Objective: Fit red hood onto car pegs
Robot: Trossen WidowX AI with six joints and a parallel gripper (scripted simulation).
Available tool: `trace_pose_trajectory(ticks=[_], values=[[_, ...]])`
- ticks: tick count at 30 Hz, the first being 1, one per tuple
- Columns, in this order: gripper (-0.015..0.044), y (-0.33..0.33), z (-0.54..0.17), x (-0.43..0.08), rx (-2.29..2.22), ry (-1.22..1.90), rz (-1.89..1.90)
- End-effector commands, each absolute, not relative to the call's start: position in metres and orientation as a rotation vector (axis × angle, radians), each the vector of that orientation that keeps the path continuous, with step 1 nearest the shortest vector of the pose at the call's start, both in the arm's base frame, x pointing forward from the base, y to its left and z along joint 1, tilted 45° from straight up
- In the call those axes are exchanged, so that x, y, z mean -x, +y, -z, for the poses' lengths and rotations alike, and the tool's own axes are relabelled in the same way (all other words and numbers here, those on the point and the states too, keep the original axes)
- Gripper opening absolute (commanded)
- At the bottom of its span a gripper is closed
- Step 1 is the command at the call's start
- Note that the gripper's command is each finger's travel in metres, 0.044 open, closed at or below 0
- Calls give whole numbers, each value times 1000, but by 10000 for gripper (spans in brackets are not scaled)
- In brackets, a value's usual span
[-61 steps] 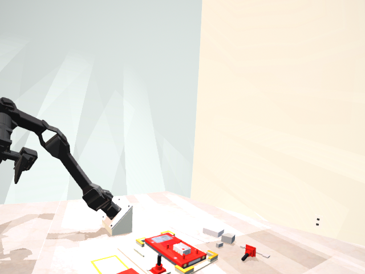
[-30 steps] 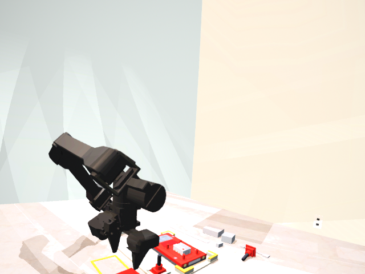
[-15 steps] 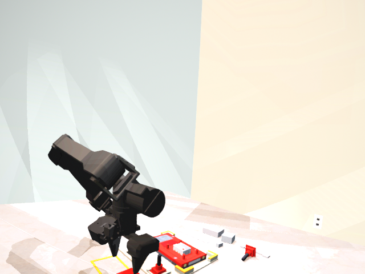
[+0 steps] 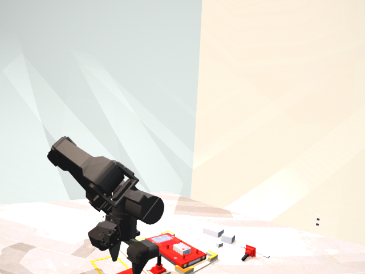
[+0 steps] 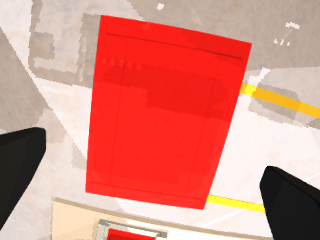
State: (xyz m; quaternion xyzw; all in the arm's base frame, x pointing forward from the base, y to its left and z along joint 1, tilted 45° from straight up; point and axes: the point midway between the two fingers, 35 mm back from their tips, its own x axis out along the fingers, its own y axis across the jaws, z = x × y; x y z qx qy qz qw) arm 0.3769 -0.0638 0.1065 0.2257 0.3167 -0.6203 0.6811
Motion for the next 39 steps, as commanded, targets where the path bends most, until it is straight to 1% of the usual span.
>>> trace_pose_trajectory(ticks=[1, 39], values=[[440, -67, -103, -377, -500, 712, 1393], [440, -88, -85, -378, -498, 710, 1394]])
